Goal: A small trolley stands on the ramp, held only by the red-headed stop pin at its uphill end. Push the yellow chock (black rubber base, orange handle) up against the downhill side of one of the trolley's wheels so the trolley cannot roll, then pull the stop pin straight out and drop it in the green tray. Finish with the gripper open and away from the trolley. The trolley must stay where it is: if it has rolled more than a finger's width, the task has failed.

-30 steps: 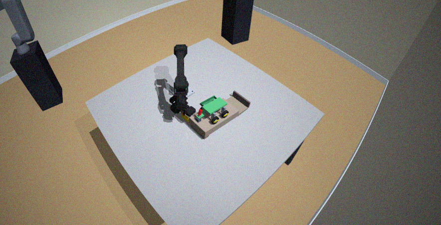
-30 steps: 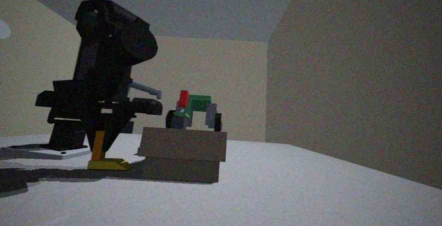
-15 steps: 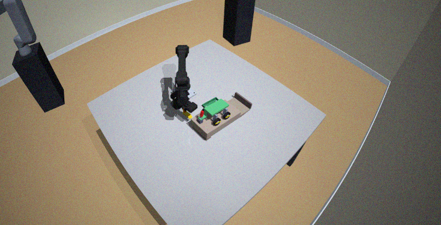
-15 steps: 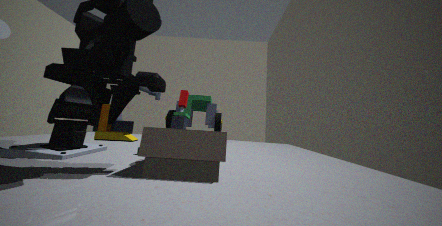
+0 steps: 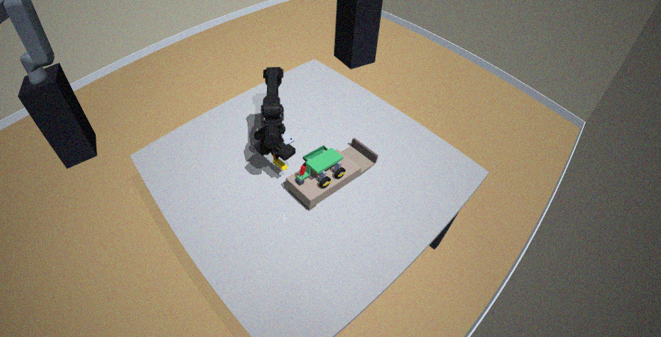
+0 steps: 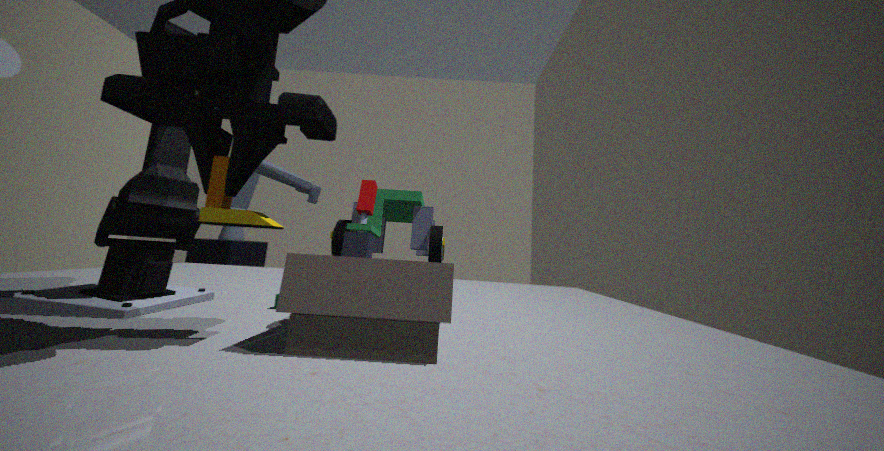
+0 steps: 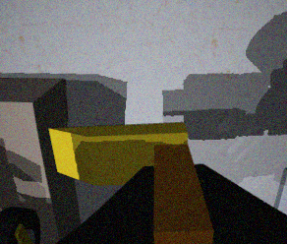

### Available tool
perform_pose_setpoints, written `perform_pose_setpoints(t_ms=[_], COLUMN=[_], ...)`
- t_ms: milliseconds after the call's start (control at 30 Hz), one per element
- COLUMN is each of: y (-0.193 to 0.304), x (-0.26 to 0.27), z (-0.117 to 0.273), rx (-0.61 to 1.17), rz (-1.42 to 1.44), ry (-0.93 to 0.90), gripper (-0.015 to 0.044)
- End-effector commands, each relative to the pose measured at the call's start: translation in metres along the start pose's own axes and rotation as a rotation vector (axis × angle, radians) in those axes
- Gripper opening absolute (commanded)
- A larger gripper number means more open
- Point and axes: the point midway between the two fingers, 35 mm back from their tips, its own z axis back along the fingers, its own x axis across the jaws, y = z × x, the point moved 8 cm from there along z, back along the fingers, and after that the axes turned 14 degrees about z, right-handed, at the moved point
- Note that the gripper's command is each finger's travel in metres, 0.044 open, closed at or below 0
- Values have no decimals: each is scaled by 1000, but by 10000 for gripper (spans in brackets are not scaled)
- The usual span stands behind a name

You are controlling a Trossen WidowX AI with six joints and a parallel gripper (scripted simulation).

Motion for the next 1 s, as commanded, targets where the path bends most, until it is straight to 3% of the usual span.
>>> perform_pose_setpoints(t_ms=[0, 467, 967], y=[0, -1, -1], x=[0, -1, -1], z=[14, 39, 39], rx=[-2, -2, -1], rz=[3, 9, 491], ry=[3, 3, 3], gripper=[0, 0, 0])
